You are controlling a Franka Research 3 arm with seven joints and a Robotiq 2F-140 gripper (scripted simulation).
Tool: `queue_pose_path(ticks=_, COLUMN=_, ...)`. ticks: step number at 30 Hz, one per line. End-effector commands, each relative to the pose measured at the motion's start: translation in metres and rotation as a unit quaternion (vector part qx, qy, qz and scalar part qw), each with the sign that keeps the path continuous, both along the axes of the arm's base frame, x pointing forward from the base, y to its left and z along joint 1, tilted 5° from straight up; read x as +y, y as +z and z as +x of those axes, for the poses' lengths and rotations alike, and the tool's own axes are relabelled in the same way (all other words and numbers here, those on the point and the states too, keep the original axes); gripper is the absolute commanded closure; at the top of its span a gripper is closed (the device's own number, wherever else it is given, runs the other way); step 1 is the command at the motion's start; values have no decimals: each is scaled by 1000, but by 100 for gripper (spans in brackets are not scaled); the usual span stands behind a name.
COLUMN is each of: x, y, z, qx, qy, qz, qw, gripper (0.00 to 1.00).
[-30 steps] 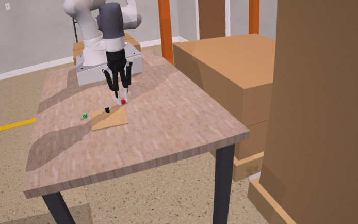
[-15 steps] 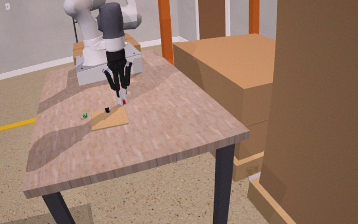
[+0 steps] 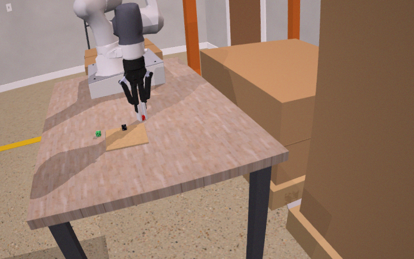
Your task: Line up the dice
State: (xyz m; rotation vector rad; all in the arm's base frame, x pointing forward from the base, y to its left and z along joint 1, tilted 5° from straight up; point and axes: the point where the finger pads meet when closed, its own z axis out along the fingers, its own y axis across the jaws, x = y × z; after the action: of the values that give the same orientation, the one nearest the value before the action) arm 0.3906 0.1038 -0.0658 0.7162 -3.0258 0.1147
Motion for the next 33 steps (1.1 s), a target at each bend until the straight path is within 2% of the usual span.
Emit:
queue_pose_path(ticks=1, x=0, y=0, z=1, qx=0, qy=3, qz=0, qw=1000, gripper=93)
queue_pose_path(ticks=13, x=0, y=0, z=1, qx=0, qy=3, qz=0, qw=1000, gripper=93)
queue_pose_path(ticks=19, x=1, y=10, z=1, qx=0, qy=3, qz=0, qw=1000, gripper=93)
queue_pose_path(ticks=29, x=6, y=78, z=1, qx=0, qy=3, qz=0, qw=1000, gripper=93)
queue_pose_path(ticks=33, x=8, y=96, z=2, qx=0, qy=3, qz=0, qw=1000, gripper=93)
